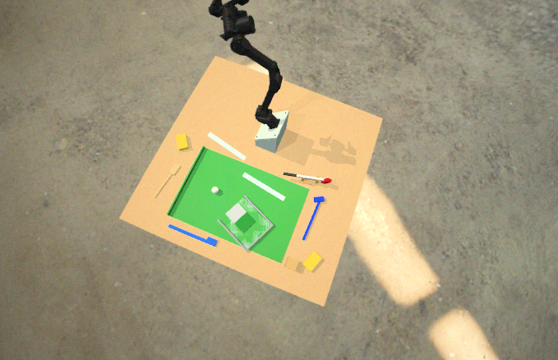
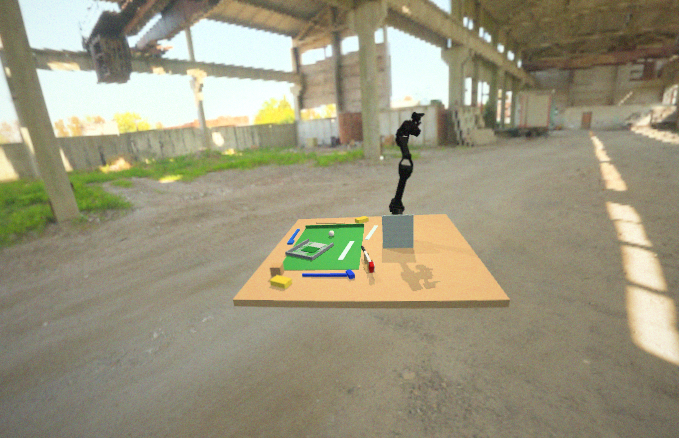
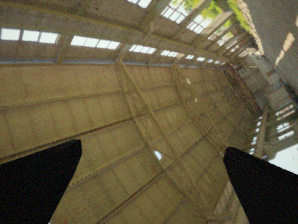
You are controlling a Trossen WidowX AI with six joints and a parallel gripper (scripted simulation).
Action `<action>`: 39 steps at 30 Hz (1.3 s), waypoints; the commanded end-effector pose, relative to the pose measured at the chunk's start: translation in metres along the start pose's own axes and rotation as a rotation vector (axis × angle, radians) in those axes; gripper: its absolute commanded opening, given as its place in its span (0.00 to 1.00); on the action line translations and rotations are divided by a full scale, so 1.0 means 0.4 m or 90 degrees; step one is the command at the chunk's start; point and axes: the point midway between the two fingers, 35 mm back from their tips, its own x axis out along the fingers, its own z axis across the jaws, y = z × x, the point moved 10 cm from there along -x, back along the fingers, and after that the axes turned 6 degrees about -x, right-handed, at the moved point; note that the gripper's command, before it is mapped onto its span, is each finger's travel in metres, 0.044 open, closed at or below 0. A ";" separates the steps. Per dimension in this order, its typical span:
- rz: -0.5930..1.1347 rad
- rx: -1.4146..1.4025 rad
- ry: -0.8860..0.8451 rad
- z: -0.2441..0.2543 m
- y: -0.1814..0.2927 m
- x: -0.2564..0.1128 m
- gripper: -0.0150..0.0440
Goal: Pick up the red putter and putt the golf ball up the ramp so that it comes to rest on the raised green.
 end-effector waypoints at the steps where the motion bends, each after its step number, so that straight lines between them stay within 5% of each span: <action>1: 0.049 -0.095 0.090 -0.145 0.030 0.024 1.00; 16: 0.247 -0.275 0.316 -0.524 0.111 -0.058 1.00; 39: 0.740 -0.474 0.538 -0.855 0.219 -0.482 1.00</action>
